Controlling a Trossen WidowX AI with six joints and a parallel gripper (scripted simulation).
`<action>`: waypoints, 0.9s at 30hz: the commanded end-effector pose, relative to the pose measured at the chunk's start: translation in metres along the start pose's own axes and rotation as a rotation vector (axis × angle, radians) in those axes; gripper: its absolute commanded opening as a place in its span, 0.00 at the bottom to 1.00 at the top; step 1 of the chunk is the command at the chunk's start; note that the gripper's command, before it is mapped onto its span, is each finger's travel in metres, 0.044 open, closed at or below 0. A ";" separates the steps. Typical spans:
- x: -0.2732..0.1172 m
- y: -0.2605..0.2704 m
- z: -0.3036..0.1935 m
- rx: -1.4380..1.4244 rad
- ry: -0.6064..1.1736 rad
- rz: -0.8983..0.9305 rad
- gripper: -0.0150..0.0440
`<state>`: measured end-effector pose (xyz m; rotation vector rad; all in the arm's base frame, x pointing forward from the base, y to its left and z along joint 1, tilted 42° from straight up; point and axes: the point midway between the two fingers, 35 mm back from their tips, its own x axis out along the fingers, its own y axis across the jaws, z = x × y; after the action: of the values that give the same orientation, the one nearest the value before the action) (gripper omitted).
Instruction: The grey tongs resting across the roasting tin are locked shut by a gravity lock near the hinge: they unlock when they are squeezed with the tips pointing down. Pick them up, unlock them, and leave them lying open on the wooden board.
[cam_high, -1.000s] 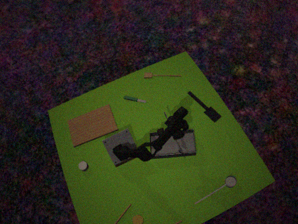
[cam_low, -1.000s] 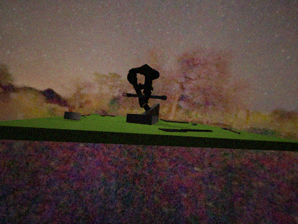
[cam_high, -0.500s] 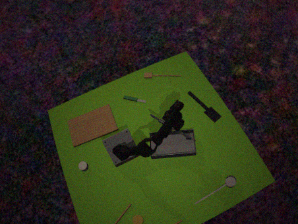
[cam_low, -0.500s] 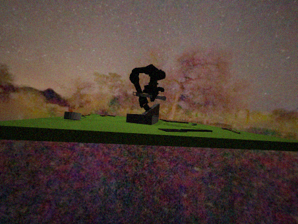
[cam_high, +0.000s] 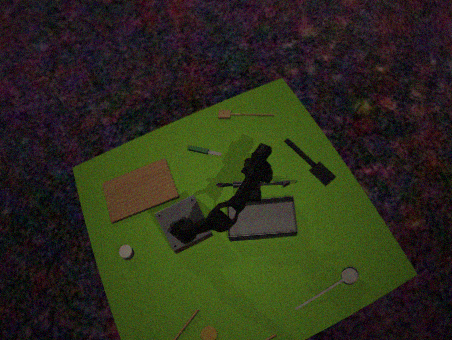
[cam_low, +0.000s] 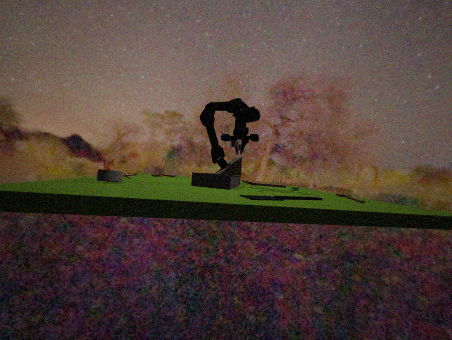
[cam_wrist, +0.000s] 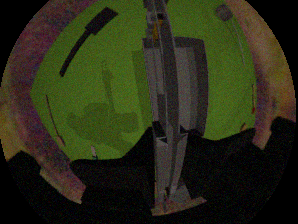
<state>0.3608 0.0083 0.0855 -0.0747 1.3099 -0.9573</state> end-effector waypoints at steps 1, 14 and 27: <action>-0.001 0.011 -0.006 -0.166 0.000 0.008 0.00; -0.003 0.041 -0.028 -0.696 0.000 0.017 0.00; -0.003 0.069 -0.052 -1.227 -0.005 0.022 0.00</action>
<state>0.3561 0.0691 0.0400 -0.9010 1.6946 -0.1246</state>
